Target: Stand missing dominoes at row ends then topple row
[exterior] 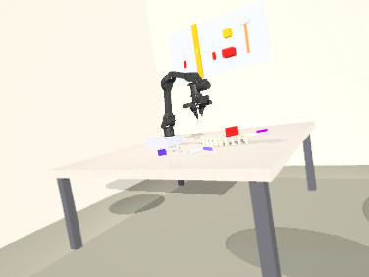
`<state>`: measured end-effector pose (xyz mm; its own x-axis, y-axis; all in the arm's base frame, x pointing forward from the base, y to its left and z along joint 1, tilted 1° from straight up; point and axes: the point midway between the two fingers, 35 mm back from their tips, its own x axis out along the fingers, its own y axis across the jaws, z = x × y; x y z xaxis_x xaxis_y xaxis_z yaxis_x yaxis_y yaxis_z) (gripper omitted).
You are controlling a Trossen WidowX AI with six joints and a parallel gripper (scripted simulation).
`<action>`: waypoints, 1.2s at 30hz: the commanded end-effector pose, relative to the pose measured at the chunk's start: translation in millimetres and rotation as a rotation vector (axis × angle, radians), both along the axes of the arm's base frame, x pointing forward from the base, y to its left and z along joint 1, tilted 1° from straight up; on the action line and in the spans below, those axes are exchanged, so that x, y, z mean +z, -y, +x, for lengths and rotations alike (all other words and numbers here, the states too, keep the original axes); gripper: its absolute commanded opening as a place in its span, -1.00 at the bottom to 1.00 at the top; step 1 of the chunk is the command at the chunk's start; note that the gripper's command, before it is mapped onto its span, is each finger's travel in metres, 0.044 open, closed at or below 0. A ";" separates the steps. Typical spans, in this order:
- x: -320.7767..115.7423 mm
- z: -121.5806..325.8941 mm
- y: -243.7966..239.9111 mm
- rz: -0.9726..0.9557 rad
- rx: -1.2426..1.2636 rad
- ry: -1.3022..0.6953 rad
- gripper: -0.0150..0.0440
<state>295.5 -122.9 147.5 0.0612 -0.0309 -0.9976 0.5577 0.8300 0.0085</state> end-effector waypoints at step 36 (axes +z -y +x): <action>-132.1 1.2 35.6 0.002 0.007 -0.006 -0.13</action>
<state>297.4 -159.3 17.8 0.0562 -0.0320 -0.9979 0.5570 0.8305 0.0047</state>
